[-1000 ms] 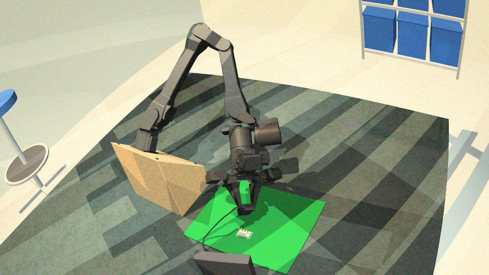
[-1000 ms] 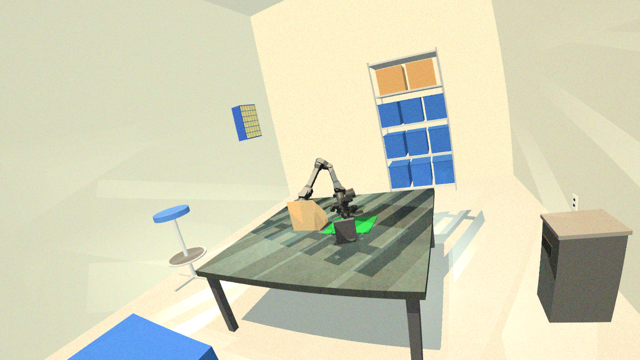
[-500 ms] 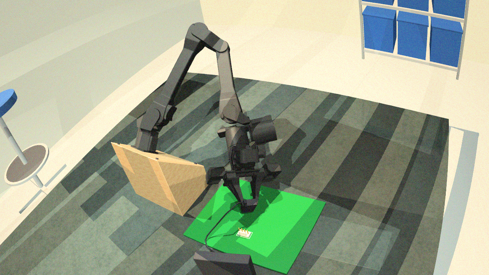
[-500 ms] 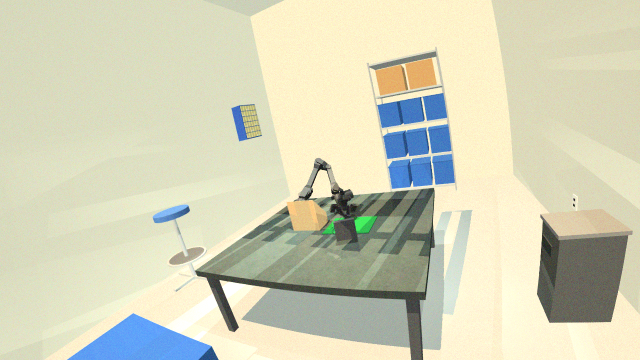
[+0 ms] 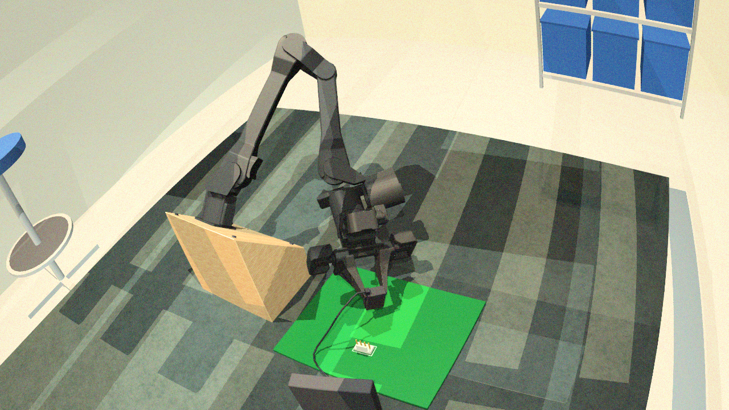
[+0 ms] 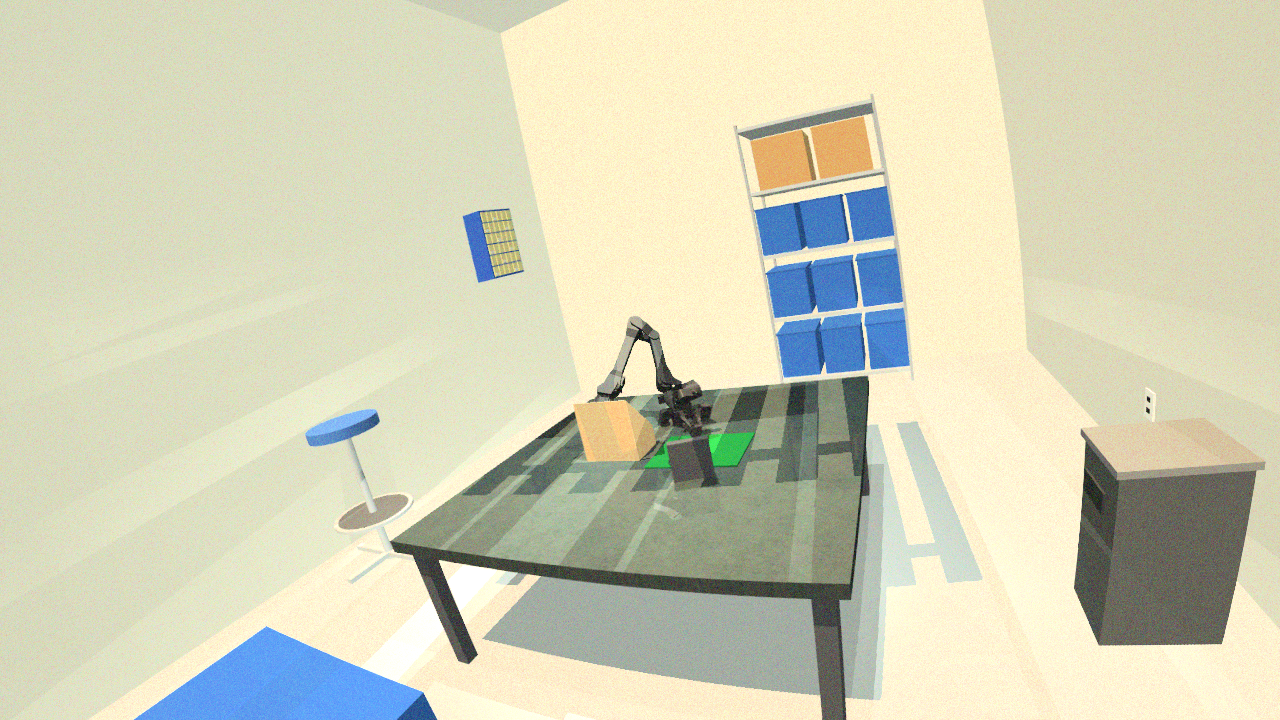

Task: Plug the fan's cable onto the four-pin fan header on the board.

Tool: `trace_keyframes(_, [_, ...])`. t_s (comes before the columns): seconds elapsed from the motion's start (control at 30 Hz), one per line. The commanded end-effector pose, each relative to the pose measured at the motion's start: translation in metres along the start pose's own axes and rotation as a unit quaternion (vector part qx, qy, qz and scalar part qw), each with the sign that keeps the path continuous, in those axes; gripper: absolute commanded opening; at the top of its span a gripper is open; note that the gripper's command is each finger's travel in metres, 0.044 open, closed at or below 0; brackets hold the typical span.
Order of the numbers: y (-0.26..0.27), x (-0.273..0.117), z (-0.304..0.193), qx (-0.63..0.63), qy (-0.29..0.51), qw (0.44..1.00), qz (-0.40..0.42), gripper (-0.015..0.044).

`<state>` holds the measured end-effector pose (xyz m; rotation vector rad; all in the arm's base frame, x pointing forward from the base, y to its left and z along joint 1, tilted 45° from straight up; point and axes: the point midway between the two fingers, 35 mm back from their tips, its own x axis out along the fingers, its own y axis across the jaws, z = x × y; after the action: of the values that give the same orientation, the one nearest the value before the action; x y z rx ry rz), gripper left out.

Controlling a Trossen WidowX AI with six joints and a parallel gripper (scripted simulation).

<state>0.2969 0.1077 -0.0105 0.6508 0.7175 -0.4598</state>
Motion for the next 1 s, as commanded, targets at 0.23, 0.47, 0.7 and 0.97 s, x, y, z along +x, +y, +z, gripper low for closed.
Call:
trace_keyframes(0.23, [0.002,-0.014,0.006,0.041,-0.053,0.997,0.031,0.0000])
trace_keyframes(0.47, [0.003,-0.023,0.008,0.067,-0.083,0.993,0.051,0.0000])
trace_keyframes(0.7, [0.003,-0.030,0.010,0.089,-0.105,0.988,0.068,0.0000])
trace_keyframes(0.97, [0.002,-0.028,0.012,0.076,-0.095,0.991,0.061,0.0000])
